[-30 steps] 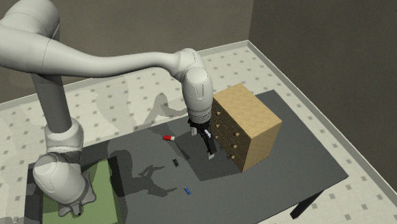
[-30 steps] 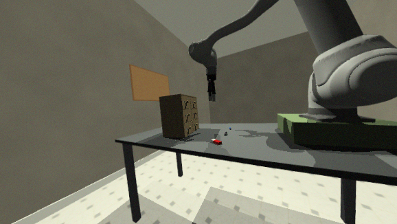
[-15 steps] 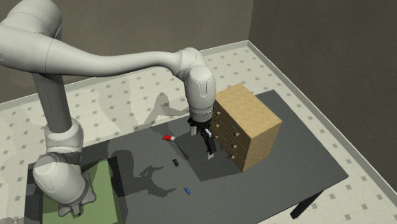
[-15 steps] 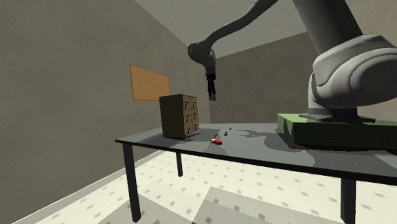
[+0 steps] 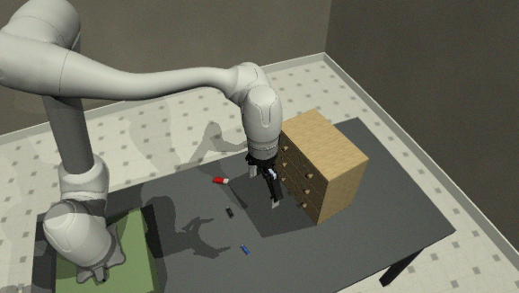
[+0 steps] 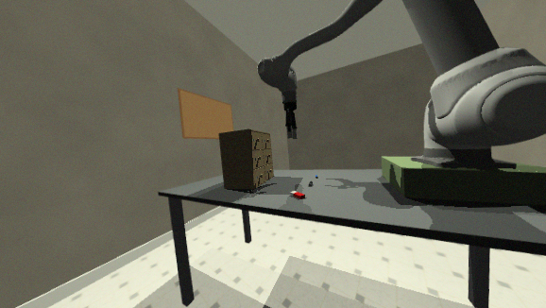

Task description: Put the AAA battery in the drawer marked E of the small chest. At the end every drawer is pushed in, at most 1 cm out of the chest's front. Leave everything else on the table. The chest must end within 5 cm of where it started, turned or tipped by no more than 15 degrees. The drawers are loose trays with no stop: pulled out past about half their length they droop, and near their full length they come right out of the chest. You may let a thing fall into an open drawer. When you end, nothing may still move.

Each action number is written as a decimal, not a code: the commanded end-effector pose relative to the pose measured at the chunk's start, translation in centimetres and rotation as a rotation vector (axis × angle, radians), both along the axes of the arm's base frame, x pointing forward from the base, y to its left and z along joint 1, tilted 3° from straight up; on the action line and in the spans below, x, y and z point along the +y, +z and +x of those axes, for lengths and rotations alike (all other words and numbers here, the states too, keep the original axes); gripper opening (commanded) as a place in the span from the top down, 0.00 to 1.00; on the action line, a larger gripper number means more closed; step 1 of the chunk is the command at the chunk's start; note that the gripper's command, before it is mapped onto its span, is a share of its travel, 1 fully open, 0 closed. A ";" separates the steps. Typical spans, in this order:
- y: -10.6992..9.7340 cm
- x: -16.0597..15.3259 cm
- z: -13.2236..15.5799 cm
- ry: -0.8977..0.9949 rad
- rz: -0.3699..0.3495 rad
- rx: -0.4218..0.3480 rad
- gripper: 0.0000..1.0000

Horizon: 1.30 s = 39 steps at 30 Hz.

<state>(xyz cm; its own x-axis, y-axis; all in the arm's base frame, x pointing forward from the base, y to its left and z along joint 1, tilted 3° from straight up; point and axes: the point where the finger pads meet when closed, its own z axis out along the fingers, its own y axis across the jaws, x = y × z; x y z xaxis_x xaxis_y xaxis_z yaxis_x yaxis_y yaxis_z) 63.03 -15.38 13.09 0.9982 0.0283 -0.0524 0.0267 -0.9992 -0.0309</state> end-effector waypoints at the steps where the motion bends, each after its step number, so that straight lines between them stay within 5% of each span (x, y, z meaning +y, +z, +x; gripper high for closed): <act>1: 0.0 0.0 0.0 0.000 0.000 0.000 0.00; 10: 0.0 0.2 0.0 0.000 0.000 0.000 0.00; 13: 0.2 6.4 0.3 0.000 0.000 -0.001 0.00; 16: 0.2 6.4 0.3 0.000 0.000 -0.001 0.00; 19: 0.4 12.6 -0.1 0.000 0.000 0.000 0.00; 23: 0.5 15.7 -0.5 0.000 0.000 0.000 0.00; 39: 0.3 15.8 -0.3 -0.001 0.001 -0.022 0.00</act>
